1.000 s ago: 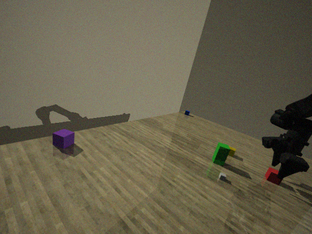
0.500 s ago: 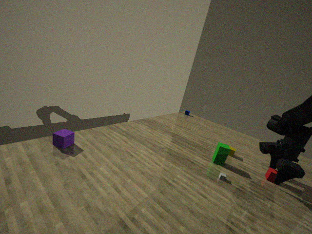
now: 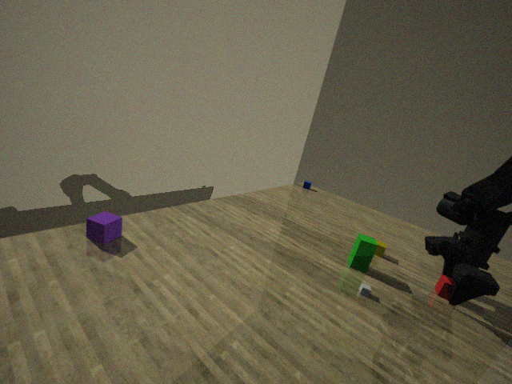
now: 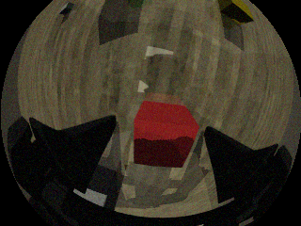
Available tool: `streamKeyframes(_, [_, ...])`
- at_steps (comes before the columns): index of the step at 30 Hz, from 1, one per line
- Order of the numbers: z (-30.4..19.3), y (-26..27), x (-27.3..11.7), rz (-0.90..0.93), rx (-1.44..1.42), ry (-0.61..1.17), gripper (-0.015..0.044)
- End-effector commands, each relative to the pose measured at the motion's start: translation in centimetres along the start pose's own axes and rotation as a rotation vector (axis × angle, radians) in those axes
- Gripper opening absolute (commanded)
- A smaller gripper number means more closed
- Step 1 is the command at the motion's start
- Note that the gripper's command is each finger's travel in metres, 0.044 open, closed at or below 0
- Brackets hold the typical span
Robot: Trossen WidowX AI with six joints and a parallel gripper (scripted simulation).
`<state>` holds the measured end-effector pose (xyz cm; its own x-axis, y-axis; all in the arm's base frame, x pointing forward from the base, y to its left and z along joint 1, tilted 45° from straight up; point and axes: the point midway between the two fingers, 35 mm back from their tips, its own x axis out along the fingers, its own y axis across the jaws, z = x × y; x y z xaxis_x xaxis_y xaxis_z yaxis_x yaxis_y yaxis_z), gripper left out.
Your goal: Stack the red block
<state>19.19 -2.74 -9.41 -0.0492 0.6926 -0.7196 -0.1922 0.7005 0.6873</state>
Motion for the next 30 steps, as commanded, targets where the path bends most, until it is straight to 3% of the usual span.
streamKeyframes(1, [0.0,0.0,0.1,0.004,0.004,-0.003,0.0440])
streamKeyframes(2, [0.0,0.0,0.0,0.004,0.004,-0.003,0.0440])
streamKeyframes(12, [0.0,0.0,0.0,0.004,0.004,-0.003,0.0177])
streamKeyframes(19, [0.0,0.0,0.0,0.004,0.004,-0.003,0.0131])
streamKeyframes(24, [0.0,0.0,-1.3,0.002,0.005,-0.003,0.0000])
streamKeyframes(30, [0.0,-0.1,-4.5,0.001,0.005,-0.002,0.0000])
